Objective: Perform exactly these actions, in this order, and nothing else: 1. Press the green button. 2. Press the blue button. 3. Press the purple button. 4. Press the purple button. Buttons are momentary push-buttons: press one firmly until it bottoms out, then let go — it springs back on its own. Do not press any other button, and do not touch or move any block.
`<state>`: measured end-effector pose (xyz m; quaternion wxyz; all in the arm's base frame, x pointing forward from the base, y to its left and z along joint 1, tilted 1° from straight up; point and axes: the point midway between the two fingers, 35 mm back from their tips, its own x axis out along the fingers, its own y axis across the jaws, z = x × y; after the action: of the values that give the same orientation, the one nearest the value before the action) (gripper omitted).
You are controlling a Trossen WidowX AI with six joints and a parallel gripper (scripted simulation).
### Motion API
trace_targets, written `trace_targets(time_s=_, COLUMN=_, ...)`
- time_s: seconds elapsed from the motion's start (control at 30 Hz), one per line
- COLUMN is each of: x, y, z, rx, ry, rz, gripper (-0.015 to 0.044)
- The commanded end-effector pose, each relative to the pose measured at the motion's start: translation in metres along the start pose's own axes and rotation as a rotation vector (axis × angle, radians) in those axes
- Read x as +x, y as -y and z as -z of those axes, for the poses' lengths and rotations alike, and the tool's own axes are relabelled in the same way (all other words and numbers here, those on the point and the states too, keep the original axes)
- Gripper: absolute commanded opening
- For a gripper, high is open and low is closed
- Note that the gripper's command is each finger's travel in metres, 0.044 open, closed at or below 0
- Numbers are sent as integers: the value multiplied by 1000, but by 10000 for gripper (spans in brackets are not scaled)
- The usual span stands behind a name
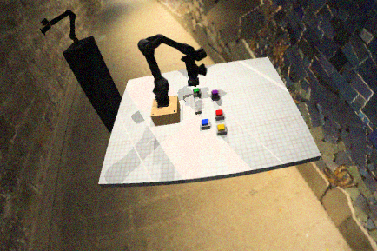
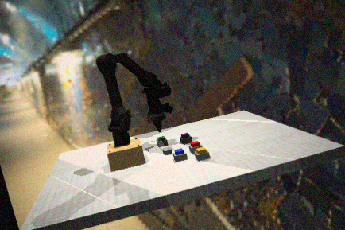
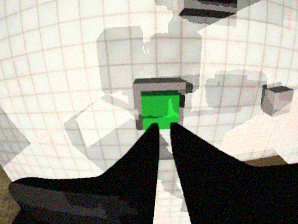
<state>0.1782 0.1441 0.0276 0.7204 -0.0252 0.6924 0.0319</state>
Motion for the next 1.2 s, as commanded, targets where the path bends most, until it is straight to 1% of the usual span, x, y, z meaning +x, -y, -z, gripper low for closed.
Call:
trace_targets(time_s=0.0, x=2, y=0, z=1, rx=-6, ry=-6, rz=-1, gripper=20)
trace_targets(time_s=0.23, x=3, y=0, z=1, rx=-6, ry=-6, rz=-1, gripper=20)
trace_targets(time_s=0.87, x=34, y=0, z=1, rx=-6, ry=-6, rz=-1, gripper=20)
trace_targets(time_s=1.17, x=35, y=0, z=1, rx=-6, ry=-6, rz=-1, gripper=20)
